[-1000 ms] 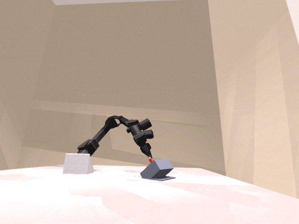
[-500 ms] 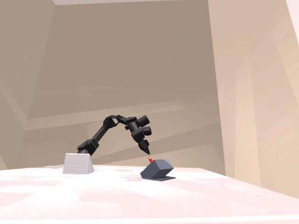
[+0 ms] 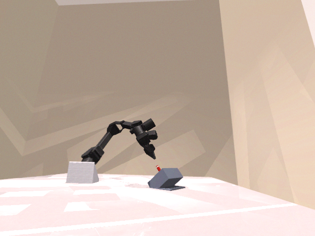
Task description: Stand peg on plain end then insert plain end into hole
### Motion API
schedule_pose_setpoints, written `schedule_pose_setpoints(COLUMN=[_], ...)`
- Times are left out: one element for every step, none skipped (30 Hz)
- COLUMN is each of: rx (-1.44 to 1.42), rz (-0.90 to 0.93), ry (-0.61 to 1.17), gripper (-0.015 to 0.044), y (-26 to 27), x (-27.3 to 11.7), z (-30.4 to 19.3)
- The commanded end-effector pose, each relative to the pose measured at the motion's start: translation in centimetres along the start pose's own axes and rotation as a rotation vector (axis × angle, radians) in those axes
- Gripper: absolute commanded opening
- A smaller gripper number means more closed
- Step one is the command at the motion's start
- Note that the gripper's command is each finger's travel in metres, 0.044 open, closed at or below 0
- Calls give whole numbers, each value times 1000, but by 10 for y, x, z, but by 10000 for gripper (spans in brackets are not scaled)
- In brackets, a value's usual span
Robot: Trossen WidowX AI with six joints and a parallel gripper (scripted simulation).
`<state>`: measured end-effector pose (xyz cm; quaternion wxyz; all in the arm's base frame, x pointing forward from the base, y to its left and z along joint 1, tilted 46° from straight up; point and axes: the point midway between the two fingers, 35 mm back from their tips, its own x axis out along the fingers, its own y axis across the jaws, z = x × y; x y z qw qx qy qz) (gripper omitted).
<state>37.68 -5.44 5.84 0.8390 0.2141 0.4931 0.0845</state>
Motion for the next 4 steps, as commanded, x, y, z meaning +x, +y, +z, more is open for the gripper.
schedule_pose_setpoints(rx=[-5,-4,-4,-4], rz=[5,5,5,5], ry=[-2,-2,-2,-2], gripper=[440,440,440,440], y=[1,1,1,1], x=[-8,-9,-10,-10], z=[1,1,1,1])
